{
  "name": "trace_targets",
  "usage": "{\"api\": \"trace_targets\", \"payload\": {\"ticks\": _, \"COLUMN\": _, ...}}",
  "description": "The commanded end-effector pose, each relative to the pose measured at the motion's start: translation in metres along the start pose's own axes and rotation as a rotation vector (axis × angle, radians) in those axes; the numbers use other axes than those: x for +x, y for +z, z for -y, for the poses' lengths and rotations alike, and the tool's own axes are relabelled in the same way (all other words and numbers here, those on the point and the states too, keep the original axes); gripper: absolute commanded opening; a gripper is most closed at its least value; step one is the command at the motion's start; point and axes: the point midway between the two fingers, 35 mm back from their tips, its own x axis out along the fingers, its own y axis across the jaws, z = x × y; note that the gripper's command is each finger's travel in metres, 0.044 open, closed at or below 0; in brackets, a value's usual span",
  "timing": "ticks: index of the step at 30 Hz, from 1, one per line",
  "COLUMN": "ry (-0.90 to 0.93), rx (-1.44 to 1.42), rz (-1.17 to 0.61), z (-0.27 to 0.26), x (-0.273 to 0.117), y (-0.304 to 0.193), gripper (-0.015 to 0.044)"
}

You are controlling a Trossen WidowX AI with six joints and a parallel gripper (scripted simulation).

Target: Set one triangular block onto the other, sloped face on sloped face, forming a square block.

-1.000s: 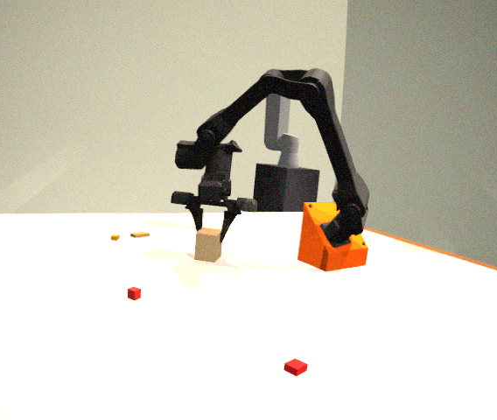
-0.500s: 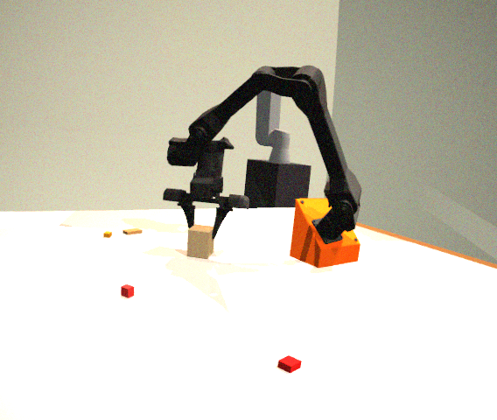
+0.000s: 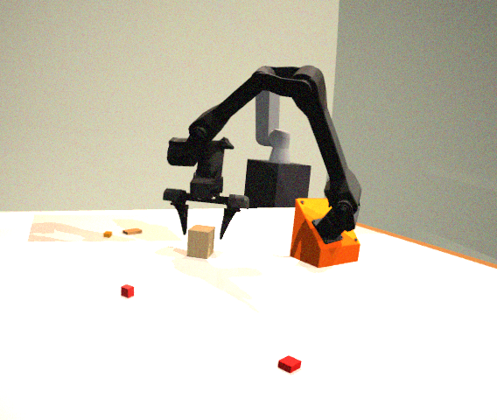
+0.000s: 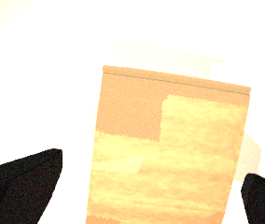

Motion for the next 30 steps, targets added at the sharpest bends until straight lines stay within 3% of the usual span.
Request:
{"api": "trace_targets", "payload": {"ticks": 1, "ry": 0.000, "rx": 0.000, "rz": 0.000, "z": 0.000, "x": 0.000, "y": 0.000, "gripper": 0.0440}}
{"api": "trace_targets", "payload": {"ticks": 8, "ry": -0.002, "rx": 0.000, "rz": -0.001, "z": 0.002, "x": -0.010, "y": 0.000, "gripper": 0.0440}}
{"api": "trace_targets", "payload": {"ticks": 15, "ry": -0.002, "rx": 0.002, "rz": -0.005, "z": 0.001, "x": -0.108, "y": -0.001, "gripper": 0.0440}}
{"api": "trace_targets", "payload": {"ticks": 30, "ry": -0.012, "rx": 0.008, "rz": 0.000, "z": 0.002, "x": -0.103, "y": -0.001, "gripper": 0.0440}}
